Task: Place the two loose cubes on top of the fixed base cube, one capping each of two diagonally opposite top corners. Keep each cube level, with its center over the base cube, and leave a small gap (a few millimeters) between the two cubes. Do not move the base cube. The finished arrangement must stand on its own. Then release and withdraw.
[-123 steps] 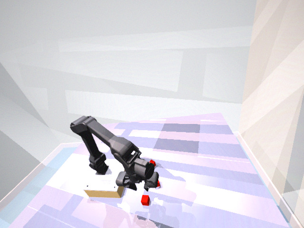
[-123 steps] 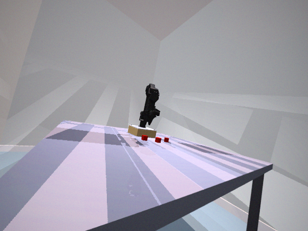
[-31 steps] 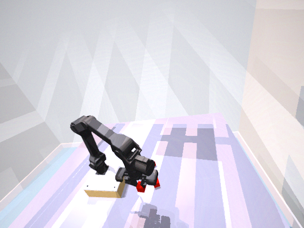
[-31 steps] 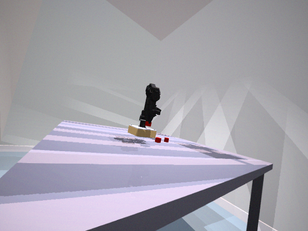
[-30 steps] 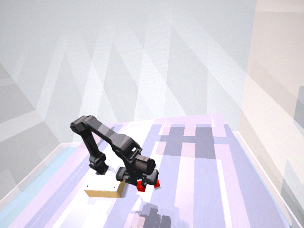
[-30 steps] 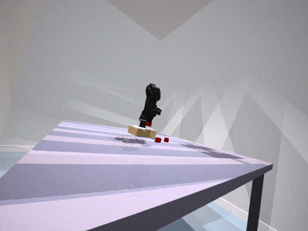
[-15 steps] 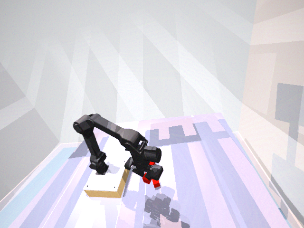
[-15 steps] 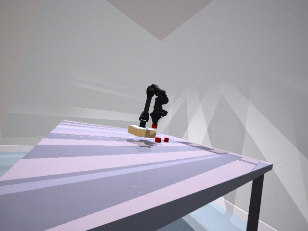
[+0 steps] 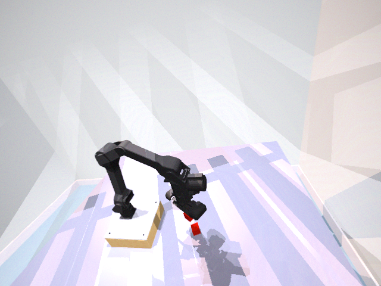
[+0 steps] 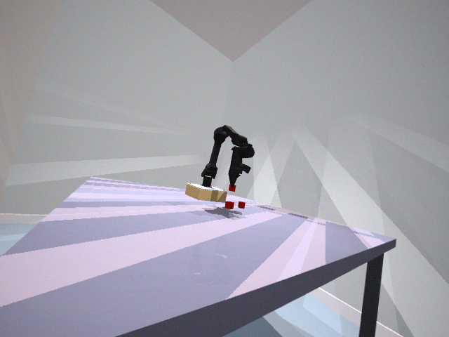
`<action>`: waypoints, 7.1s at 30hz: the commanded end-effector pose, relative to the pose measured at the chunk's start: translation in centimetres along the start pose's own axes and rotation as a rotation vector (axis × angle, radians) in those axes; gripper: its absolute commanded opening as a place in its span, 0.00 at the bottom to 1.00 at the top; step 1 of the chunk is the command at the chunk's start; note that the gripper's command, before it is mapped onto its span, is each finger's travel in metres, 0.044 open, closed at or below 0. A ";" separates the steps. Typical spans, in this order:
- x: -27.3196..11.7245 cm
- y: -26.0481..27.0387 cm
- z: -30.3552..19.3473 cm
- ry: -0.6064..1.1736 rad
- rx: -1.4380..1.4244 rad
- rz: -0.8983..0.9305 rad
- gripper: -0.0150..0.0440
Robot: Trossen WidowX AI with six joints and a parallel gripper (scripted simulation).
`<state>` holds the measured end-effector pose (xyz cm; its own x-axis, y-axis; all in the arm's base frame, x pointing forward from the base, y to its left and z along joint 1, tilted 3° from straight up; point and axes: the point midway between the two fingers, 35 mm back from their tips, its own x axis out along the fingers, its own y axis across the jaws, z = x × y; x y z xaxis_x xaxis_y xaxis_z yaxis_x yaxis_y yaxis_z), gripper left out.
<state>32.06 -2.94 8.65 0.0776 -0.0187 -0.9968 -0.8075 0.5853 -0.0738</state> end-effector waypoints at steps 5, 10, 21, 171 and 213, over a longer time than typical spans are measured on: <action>0.8 1.5 2.1 0.006 0.151 0.004 0.43; 1.1 2.5 3.4 0.005 0.243 0.004 0.43; 1.8 4.8 6.1 0.003 0.444 0.006 0.43; 6.6 -1.3 0.2 0.006 0.563 -0.003 0.70; 4.3 -1.7 0.4 0.006 0.563 -0.003 0.43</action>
<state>33.88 -3.74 3.34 0.0684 -0.0268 -0.9973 -0.3684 0.9283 -0.0502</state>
